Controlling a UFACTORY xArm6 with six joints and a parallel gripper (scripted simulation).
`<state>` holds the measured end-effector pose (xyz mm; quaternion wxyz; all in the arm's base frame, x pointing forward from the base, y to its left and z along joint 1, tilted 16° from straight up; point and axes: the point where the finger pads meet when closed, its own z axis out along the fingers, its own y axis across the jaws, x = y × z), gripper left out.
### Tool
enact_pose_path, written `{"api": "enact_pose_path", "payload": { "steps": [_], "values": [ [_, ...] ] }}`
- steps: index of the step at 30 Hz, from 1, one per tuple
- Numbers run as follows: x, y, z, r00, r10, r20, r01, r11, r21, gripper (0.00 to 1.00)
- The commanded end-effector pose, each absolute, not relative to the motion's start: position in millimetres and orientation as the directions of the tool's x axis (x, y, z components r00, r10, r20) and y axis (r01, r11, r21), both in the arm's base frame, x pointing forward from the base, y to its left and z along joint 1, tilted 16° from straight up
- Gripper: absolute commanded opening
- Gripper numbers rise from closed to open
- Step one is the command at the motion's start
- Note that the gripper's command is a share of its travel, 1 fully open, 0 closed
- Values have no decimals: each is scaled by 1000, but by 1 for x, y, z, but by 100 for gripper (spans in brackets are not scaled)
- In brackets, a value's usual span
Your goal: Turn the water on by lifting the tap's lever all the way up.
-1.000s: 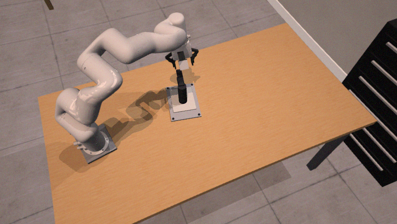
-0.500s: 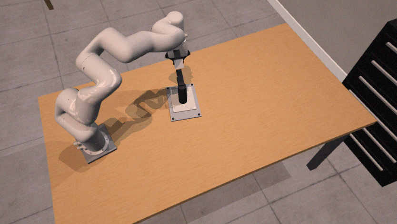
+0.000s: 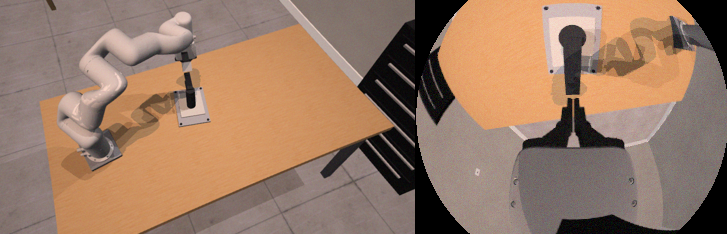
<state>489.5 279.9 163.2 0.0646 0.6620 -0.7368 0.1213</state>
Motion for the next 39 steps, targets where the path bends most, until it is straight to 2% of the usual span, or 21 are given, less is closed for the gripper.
{"api": "enact_pose_path", "payload": {
  "steps": [1, 21, 22, 39],
  "values": [
    [490, 281, 165, -116, -961, 253, -991, 94, -97, 0],
    [490, 281, 165, -116, -961, 253, -991, 94, -97, 0],
    [490, 281, 165, -116, -961, 253, -991, 94, -97, 69],
    [490, 281, 165, -116, -961, 253, -991, 94, -97, 69]
  ]
}}
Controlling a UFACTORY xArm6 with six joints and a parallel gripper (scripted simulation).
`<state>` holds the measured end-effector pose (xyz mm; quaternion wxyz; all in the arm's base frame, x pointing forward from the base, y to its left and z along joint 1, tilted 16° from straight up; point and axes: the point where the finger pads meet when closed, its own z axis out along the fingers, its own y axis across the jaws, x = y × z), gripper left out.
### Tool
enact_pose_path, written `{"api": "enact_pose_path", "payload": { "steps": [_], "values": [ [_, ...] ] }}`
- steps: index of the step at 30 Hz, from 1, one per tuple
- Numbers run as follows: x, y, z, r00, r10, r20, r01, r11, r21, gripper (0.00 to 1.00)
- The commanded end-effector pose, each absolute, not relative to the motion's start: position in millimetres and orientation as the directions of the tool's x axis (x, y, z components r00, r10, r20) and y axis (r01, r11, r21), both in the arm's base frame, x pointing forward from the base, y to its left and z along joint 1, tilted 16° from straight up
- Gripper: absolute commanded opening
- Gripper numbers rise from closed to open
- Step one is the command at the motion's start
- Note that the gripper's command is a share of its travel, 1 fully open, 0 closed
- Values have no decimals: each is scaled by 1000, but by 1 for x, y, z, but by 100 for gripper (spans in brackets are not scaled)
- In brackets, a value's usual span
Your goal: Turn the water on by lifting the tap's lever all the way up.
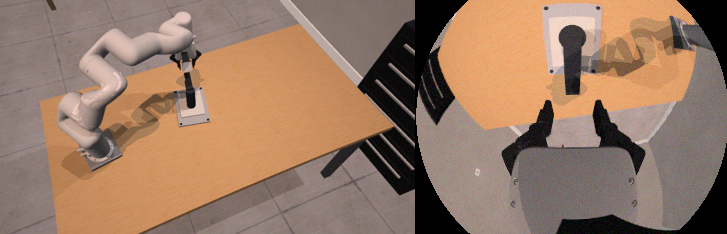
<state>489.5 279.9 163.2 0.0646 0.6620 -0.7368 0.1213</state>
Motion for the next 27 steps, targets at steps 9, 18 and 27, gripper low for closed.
{"api": "enact_pose_path", "payload": {
  "steps": [9, 18, 27],
  "values": [
    [490, 281, 165, -116, -961, 253, -991, 94, -97, 69],
    [490, 281, 165, -116, -961, 253, -991, 94, -97, 69],
    [490, 280, 163, -116, -961, 252, -991, 94, -97, 69]
  ]
}}
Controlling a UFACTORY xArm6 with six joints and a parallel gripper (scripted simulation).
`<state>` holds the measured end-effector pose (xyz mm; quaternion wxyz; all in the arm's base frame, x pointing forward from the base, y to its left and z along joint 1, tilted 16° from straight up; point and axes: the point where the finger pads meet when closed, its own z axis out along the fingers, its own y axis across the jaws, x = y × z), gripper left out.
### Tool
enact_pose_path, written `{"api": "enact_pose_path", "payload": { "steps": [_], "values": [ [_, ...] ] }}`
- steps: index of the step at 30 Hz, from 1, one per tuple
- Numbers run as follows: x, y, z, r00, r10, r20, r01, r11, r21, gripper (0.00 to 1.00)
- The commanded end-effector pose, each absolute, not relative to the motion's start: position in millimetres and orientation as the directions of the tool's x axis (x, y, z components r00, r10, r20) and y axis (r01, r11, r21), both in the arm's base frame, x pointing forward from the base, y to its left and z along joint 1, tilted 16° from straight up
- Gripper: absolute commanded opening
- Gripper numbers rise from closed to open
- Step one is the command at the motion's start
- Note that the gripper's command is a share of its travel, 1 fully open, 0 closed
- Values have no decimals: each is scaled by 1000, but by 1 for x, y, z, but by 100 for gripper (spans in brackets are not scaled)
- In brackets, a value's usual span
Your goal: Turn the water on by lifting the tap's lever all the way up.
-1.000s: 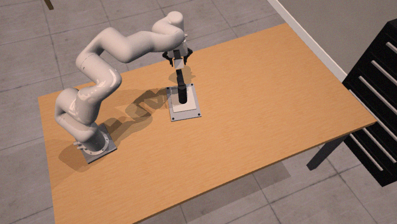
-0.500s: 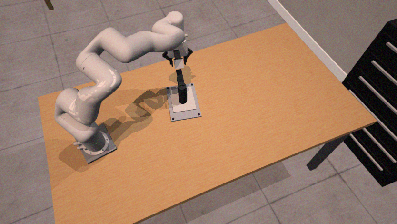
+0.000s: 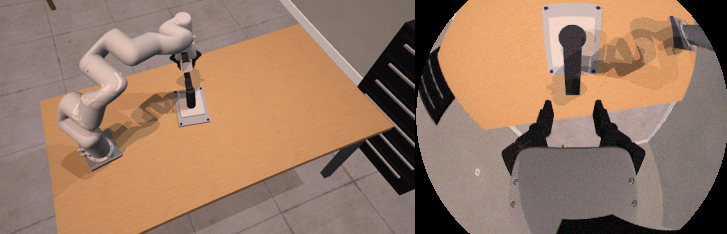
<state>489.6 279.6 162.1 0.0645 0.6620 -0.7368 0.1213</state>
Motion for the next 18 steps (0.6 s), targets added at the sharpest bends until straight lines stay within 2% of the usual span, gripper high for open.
{"api": "enact_pose_path", "payload": {
  "steps": [1, 18],
  "values": [
    [490, 280, 162, -116, -961, 252, -991, 94, -97, 69],
    [492, 275, 144, -116, -961, 252, -991, 94, -97, 69]
  ]
}}
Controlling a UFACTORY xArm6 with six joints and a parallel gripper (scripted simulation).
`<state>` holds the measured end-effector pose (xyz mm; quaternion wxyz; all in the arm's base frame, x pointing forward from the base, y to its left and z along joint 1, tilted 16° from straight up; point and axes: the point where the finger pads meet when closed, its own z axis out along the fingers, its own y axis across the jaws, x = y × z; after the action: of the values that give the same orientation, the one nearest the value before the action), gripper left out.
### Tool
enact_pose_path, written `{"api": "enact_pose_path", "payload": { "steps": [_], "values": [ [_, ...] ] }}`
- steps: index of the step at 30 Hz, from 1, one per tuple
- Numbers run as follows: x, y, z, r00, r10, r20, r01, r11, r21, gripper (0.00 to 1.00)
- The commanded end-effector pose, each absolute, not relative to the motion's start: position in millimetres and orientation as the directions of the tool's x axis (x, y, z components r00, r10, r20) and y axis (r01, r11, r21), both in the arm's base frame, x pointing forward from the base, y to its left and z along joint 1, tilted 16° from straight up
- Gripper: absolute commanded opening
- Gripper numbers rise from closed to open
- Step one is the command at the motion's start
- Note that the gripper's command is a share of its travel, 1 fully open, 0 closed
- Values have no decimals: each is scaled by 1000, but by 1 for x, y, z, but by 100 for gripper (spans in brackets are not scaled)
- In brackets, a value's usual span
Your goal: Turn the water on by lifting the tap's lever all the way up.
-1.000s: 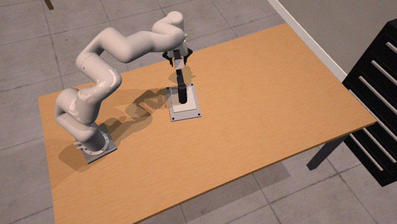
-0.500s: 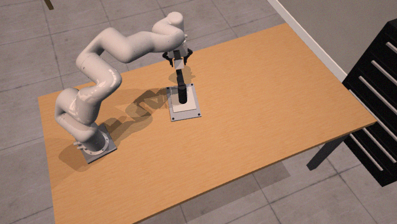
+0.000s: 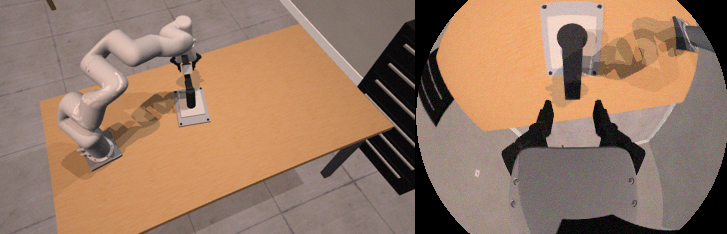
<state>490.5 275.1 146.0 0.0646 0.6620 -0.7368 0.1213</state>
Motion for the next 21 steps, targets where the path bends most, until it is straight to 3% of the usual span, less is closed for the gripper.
{"api": "enact_pose_path", "payload": {
  "steps": [1, 21],
  "values": [
    [492, 275, 142, -116, -961, 252, -991, 94, -97, 69],
    [493, 268, 118, -116, -961, 252, -991, 94, -97, 69]
  ]
}}
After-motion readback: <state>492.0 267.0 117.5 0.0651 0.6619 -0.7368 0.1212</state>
